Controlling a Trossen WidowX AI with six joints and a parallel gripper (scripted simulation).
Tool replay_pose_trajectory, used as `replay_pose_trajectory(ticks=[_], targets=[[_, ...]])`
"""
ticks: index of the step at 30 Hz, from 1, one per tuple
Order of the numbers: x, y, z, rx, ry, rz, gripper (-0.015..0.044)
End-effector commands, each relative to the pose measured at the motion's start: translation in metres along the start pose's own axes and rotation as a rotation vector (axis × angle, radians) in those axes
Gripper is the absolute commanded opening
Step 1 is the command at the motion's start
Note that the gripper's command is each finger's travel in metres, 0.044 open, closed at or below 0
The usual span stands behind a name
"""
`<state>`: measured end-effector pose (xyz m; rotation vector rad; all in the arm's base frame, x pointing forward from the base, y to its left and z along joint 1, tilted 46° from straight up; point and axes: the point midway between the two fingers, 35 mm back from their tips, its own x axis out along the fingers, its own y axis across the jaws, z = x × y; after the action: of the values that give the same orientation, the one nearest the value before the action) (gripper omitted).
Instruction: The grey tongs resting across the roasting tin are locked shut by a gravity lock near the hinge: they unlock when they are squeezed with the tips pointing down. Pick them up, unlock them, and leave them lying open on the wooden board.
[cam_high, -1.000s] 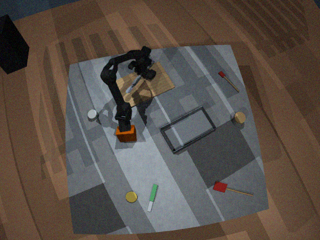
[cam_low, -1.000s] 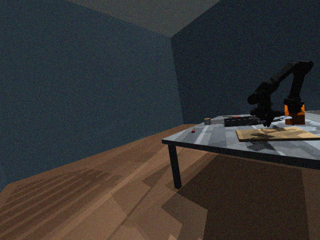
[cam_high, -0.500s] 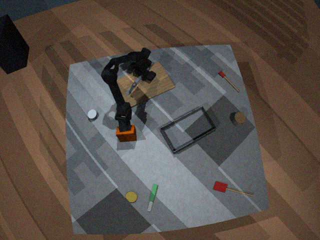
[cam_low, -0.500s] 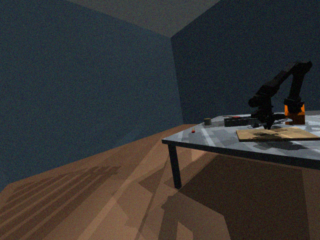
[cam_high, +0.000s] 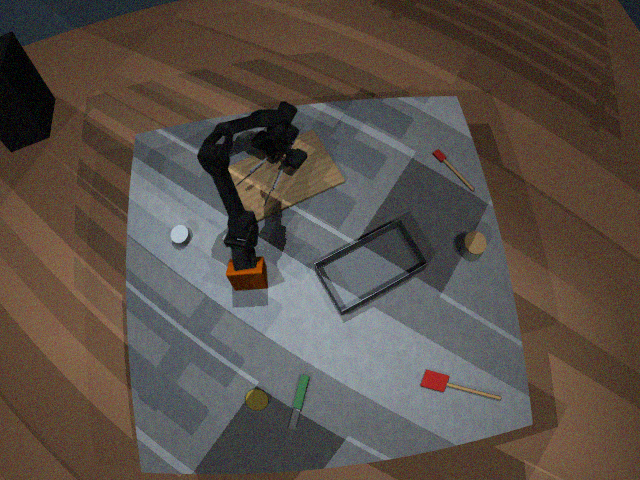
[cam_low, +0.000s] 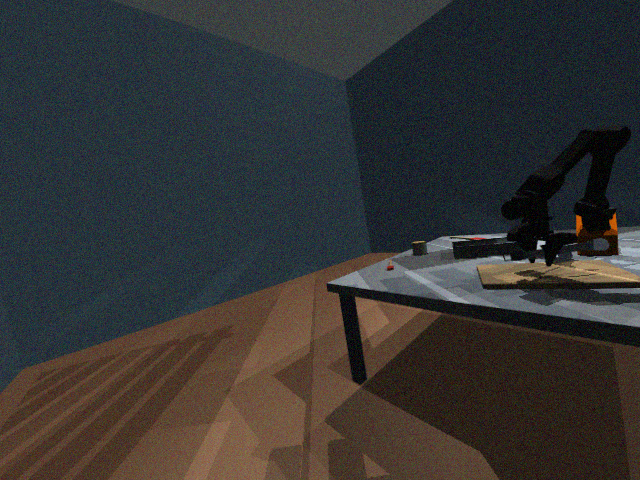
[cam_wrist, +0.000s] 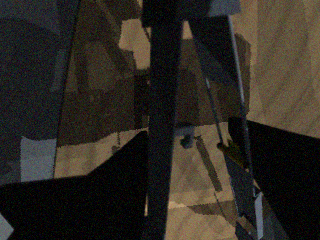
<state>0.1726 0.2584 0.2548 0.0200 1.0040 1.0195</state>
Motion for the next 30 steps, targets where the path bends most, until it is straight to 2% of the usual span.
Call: replay_pose_trajectory(ticks=[1, 5, 10, 23, 30], targets=[[0.0, 0.0, 0.0, 0.0, 0.0, 0.0, 0.0349], [0.0, 0.0, 0.0, 0.0, 0.0, 0.0, 0.044], [-0.003, -0.018, 0.002, -0.008, 0.015, -0.015, 0.044], [-0.057, -0.145, 0.0, 0.0, 0.014, -0.017, 0.044], [-0.073, -0.149, -0.001, 0.005, 0.009, -0.018, 0.044]])
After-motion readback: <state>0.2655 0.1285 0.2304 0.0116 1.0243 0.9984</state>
